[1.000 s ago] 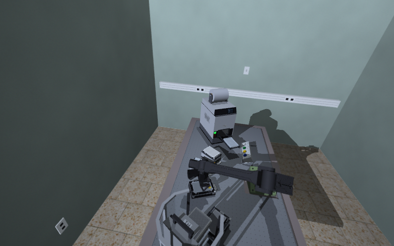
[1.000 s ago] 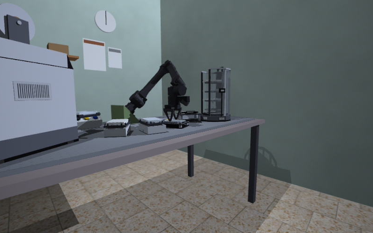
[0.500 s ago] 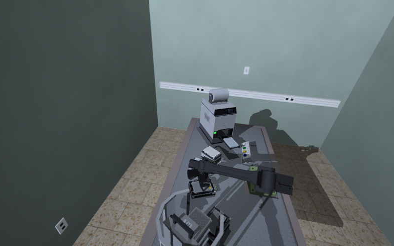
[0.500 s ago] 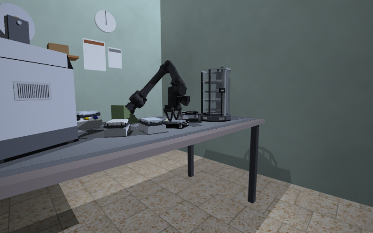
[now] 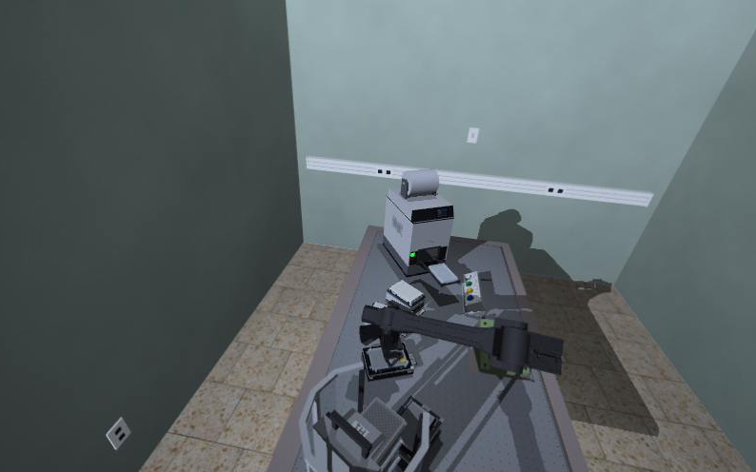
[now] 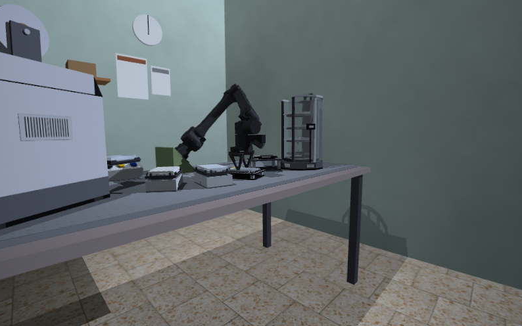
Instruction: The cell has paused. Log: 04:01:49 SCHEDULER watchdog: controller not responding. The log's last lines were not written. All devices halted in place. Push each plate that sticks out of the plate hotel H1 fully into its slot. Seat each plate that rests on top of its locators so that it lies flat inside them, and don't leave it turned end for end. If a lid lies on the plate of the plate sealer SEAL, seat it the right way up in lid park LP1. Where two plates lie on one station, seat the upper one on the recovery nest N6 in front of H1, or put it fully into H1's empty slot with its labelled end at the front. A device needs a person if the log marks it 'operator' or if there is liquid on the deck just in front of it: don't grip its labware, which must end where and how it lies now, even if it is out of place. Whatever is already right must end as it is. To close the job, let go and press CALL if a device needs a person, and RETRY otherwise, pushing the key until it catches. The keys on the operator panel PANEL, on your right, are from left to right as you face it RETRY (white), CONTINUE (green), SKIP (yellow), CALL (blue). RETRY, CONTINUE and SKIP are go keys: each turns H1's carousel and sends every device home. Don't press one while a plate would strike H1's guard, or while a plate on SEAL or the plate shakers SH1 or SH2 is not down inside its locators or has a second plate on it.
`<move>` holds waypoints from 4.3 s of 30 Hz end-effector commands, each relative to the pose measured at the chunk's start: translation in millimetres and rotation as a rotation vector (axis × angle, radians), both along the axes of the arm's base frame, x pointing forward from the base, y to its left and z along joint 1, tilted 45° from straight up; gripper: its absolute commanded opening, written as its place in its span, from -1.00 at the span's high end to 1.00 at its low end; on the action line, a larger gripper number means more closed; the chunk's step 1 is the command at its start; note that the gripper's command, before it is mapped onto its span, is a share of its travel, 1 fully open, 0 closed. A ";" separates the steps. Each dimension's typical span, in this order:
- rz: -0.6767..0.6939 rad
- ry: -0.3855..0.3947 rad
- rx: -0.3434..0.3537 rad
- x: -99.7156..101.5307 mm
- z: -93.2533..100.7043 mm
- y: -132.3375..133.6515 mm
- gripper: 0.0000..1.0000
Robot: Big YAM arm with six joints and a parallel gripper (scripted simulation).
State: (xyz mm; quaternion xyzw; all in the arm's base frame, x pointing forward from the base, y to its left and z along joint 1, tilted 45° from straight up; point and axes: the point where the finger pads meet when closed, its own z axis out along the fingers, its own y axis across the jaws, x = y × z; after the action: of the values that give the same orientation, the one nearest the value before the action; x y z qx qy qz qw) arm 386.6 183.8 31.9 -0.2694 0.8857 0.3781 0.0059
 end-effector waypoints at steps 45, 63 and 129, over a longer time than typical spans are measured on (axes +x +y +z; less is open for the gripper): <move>0.016 0.016 -0.001 -1.5 -5.1 12.2 -0.64; 0.016 0.009 0.001 2.6 -2.8 13.1 -0.64; 0.016 0.002 0.001 6.2 -0.8 13.8 -1.00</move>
State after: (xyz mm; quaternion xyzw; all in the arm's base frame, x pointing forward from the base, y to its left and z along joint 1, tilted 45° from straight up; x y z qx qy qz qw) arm 385.9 184.7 31.0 -0.2683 0.8858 0.3786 0.0039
